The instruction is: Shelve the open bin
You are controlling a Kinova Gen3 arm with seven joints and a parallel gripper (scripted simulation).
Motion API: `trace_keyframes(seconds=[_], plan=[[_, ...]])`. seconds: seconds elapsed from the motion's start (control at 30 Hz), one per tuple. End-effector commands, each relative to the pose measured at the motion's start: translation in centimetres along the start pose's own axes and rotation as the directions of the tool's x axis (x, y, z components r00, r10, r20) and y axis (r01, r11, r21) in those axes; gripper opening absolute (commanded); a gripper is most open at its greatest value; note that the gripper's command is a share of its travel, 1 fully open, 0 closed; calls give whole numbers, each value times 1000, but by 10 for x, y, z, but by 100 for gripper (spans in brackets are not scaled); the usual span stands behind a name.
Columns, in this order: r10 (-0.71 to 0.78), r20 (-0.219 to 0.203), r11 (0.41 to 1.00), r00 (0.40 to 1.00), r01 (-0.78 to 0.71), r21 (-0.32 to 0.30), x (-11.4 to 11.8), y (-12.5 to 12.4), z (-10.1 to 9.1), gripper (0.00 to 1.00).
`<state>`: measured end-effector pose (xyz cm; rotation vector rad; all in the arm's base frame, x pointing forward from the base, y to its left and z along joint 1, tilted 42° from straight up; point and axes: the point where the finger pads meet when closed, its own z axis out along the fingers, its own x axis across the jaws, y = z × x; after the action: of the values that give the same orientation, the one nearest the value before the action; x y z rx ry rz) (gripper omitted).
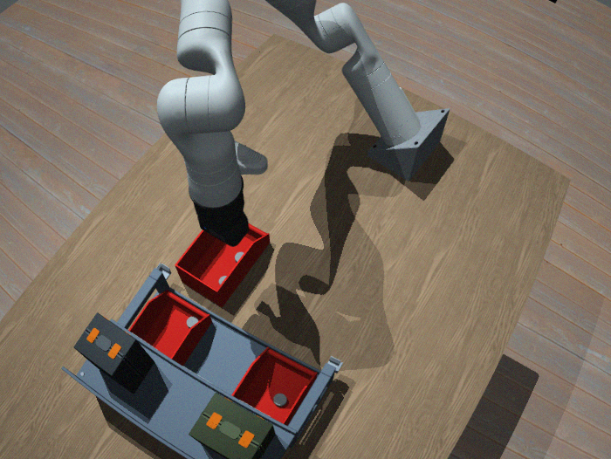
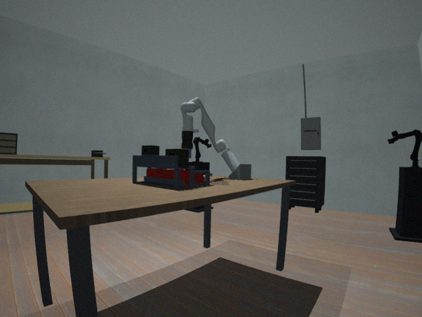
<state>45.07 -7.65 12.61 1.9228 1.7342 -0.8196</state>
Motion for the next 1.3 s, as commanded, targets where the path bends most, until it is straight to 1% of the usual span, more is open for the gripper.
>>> trace_keyframes(seconds=[0.0,0.5,0.83,1.07,1.27], plan=[[0,-1,1000,1000,0,-2,0,0,-1,0],[3,-1,1000,1000,-3,-2,0,0,-1,0],[31,-1,1000,1000,-31,-2,0,1,-1,0],[97,-1,995,995,-97,-2,0,1,-1,0],[189,-1,982,982,-189,-2,0,1,-1,0]])
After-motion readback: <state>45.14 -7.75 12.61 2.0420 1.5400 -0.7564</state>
